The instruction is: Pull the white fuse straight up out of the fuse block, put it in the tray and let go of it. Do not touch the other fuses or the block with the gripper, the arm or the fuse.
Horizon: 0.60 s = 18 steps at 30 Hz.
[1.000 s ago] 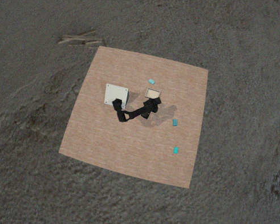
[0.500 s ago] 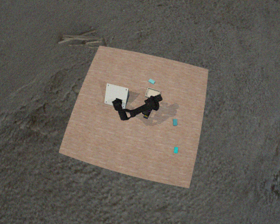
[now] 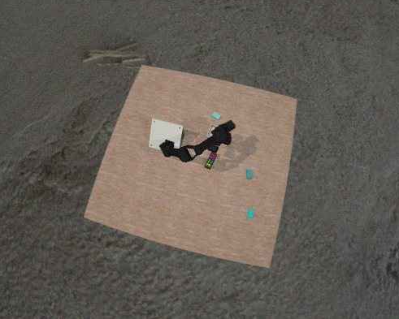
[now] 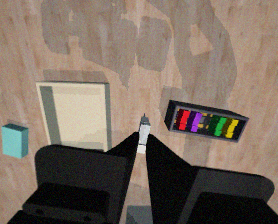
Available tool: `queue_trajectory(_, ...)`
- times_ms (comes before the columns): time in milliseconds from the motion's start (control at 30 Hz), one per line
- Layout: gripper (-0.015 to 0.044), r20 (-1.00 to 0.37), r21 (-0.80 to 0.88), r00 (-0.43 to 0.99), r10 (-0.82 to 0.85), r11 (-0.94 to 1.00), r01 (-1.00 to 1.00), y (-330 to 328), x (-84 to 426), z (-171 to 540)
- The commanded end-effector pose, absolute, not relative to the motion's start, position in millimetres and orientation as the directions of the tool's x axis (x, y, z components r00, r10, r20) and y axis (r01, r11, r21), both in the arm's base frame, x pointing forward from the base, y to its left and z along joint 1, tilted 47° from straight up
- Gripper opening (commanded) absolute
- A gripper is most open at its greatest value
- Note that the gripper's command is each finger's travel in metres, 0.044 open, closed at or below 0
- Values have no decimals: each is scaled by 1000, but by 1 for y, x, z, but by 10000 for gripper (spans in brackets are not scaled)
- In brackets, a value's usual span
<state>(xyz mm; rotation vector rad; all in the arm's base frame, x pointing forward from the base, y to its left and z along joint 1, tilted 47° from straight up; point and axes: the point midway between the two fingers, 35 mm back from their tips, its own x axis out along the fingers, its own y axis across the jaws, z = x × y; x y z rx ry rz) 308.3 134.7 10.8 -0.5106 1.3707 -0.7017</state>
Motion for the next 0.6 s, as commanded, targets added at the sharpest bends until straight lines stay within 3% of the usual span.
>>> queue_trajectory(0, 0, -704, -695, 51, -708, 702, 154, 152, 306, -6)
queue_trajectory(567, 0, -700, -698, 50, -712, 698, 158, 204, 288, -72)
